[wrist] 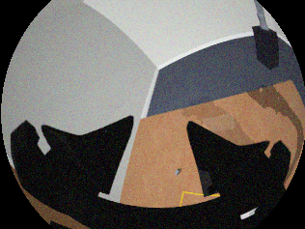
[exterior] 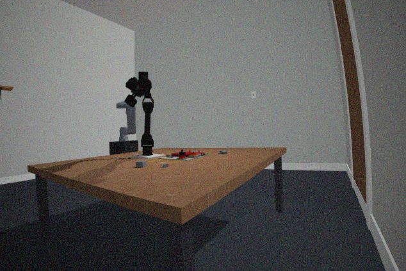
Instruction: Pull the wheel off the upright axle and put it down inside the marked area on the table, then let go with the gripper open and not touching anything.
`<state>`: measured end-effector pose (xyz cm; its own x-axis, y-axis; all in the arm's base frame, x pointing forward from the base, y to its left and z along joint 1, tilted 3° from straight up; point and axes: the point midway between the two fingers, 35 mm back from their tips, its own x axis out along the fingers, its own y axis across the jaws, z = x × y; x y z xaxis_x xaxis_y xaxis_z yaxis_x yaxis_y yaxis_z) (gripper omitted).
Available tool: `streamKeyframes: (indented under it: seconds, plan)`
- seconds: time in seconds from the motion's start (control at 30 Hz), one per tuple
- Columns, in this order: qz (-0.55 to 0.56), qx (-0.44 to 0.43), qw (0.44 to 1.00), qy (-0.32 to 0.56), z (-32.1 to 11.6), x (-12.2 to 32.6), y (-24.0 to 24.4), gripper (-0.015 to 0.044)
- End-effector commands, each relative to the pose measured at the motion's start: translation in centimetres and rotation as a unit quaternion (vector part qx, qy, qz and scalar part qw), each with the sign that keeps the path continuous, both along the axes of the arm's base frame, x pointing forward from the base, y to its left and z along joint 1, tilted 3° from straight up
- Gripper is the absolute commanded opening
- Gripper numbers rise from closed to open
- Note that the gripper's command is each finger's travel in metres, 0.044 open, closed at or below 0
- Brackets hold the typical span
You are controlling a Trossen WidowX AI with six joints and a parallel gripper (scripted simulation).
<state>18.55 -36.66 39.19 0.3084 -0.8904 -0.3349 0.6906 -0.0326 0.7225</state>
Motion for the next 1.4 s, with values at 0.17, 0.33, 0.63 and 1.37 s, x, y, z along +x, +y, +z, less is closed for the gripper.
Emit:
streamKeyframes:
  seconds: [0.17,0.33,0.63,1.37]
  plan:
    - [0.081,0.139,0.987,0.017,-6.7,7.1,3.5,0.0300]
    - [0.114,0.213,0.970,0.039,-10.1,10.2,6.4,0.0300]
    - [0.156,0.340,0.922,0.097,-15.9,14.4,13.0,0.0300]
    - [0.161,0.501,0.816,0.240,-23.1,15.8,25.5,0.0300]
